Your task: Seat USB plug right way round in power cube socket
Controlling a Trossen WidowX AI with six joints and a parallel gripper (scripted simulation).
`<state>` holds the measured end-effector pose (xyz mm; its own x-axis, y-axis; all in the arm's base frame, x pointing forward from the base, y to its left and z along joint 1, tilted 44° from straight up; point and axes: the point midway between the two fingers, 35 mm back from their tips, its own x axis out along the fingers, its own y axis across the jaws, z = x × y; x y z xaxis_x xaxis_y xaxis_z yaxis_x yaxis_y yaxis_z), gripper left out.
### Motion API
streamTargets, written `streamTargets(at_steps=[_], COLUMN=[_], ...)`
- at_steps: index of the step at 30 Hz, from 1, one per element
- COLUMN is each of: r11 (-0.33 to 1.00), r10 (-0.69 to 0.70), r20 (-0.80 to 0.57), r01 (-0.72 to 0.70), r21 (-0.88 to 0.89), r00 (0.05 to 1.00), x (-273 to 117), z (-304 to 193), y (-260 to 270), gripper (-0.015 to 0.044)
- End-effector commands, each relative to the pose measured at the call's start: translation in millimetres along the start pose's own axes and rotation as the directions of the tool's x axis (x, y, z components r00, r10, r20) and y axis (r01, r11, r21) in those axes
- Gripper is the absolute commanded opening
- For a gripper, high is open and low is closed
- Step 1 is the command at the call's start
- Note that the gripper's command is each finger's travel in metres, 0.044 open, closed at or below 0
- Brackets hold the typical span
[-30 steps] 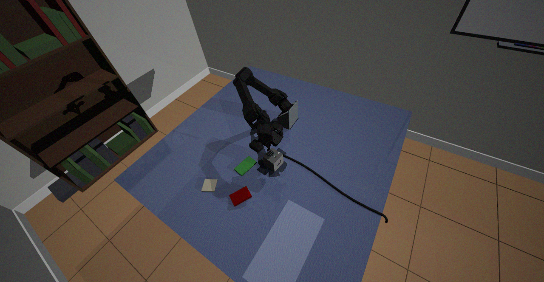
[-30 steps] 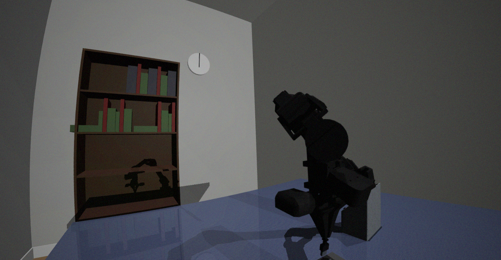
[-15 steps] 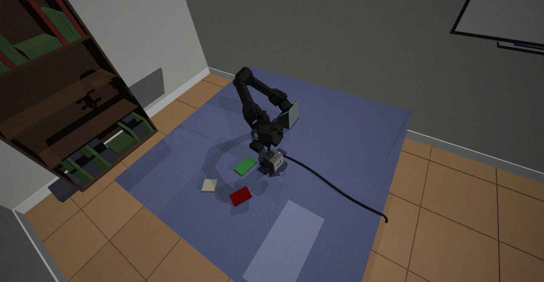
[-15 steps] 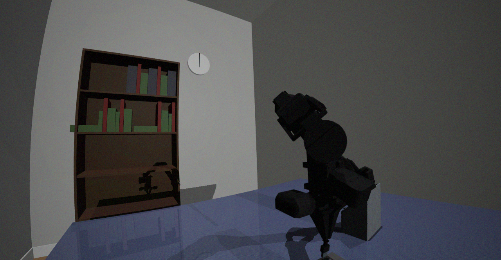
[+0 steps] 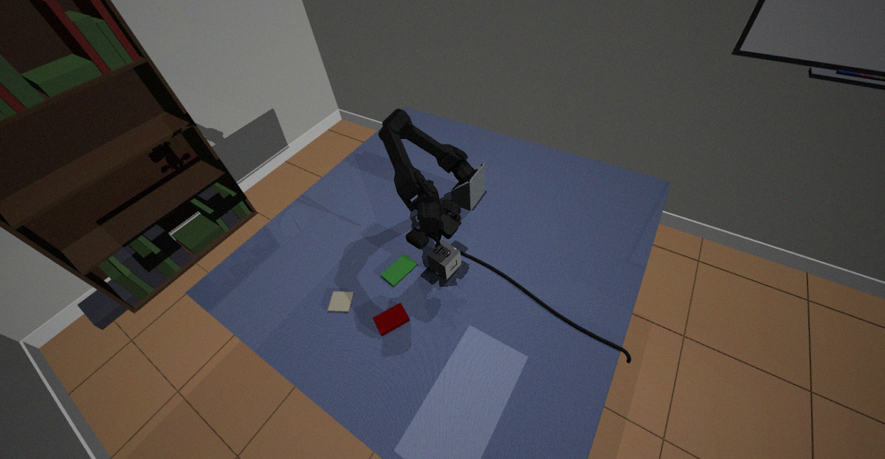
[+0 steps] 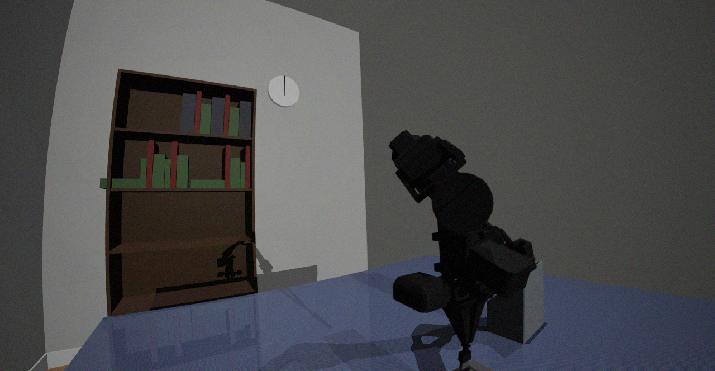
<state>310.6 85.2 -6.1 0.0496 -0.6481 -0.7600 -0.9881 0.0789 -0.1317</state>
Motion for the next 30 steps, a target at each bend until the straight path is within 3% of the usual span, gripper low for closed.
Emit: streamTargets(at_steps=[1, 30], r11=[1.0, 1.0], r10=[0.001, 0.001], r20=[0.009, 0.032], r01=[-0.001, -0.001], r21=[-0.003, -0.005], r00=[1.0, 0.999], x=[-0.1, 3.5], z=[0.3, 2.0], y=[0.4, 0.4], gripper=[0.0, 0.0])
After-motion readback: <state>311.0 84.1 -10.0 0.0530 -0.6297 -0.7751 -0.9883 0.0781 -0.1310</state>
